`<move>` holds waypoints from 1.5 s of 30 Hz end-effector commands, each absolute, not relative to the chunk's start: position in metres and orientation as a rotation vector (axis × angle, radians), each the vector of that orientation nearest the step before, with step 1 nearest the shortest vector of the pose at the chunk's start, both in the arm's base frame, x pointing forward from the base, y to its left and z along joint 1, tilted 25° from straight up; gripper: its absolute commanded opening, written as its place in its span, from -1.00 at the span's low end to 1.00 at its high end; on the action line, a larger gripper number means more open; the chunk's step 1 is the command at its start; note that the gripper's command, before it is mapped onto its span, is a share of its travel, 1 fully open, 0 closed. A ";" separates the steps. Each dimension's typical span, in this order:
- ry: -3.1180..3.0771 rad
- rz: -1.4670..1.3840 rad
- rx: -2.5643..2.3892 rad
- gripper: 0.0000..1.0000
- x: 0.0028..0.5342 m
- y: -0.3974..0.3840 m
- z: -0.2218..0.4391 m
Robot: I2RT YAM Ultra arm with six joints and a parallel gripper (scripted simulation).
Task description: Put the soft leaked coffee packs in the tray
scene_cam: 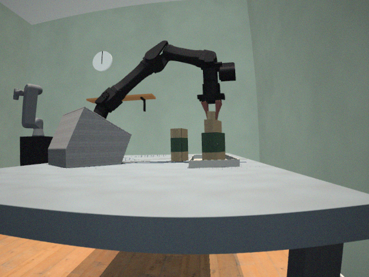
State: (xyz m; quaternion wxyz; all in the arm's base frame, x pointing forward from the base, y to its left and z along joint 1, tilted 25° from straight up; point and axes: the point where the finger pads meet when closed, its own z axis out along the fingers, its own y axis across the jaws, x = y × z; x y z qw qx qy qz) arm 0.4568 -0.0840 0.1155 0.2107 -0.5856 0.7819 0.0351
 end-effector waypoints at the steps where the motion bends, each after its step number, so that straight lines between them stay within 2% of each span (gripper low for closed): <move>1: 2.186 0.121 -1.618 -0.50 0.457 -0.082 0.103; 6: 2.172 0.072 -1.605 -0.50 0.466 -0.087 0.110; 15: 2.194 0.115 -1.609 -0.50 0.464 -0.078 0.078; 45: 2.186 0.111 -1.605 -0.50 0.465 -0.076 0.081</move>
